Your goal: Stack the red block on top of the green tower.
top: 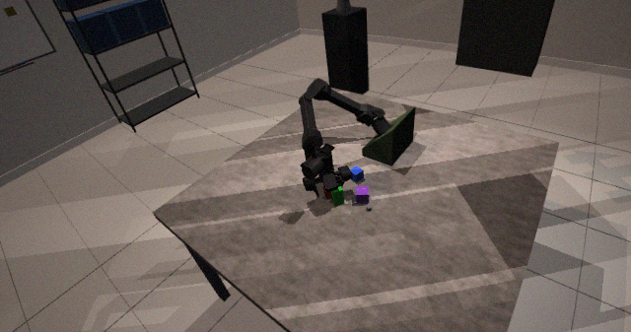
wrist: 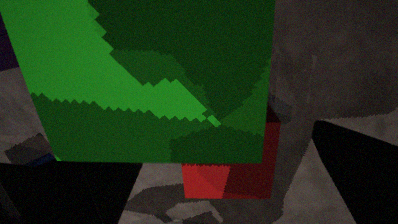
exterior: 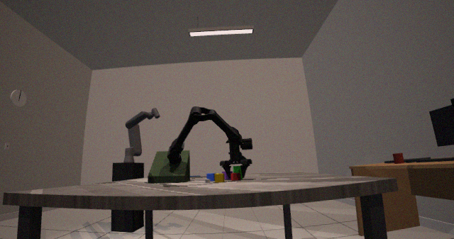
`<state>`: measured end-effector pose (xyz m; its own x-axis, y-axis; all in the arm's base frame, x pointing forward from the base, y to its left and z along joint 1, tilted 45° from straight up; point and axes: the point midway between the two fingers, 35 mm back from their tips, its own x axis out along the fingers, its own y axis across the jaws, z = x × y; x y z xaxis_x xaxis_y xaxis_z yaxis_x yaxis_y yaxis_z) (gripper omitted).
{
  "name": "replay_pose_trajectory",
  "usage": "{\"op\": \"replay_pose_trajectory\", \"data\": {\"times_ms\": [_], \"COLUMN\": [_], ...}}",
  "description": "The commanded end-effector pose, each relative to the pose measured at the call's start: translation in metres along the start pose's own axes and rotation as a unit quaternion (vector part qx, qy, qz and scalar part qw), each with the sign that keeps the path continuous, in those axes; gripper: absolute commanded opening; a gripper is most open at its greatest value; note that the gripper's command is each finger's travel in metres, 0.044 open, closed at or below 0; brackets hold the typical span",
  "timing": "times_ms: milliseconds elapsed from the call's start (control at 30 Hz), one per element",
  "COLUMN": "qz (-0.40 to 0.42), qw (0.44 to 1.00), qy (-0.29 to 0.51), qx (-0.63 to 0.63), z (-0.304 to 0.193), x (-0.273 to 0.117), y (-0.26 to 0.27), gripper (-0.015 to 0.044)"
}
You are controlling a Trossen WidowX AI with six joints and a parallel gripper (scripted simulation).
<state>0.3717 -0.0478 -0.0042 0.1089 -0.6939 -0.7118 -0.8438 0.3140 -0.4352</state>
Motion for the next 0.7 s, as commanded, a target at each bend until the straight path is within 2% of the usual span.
{"op": "replay_pose_trajectory", "data": {"times_ms": [0, 467, 667], "qz": [0.002, 0.002, 0.002], "qw": [1.0, 1.0, 1.0], "qy": [0.005, 0.005, 0.005], "qx": [-0.005, -0.005, -0.005], "z": [-0.002, -0.002, -0.002], "x": [0.0056, 0.0048, 0.0048], "y": [0.0026, 0.0026, 0.0026], "gripper": [0.044, 0.044, 0.0282]}}
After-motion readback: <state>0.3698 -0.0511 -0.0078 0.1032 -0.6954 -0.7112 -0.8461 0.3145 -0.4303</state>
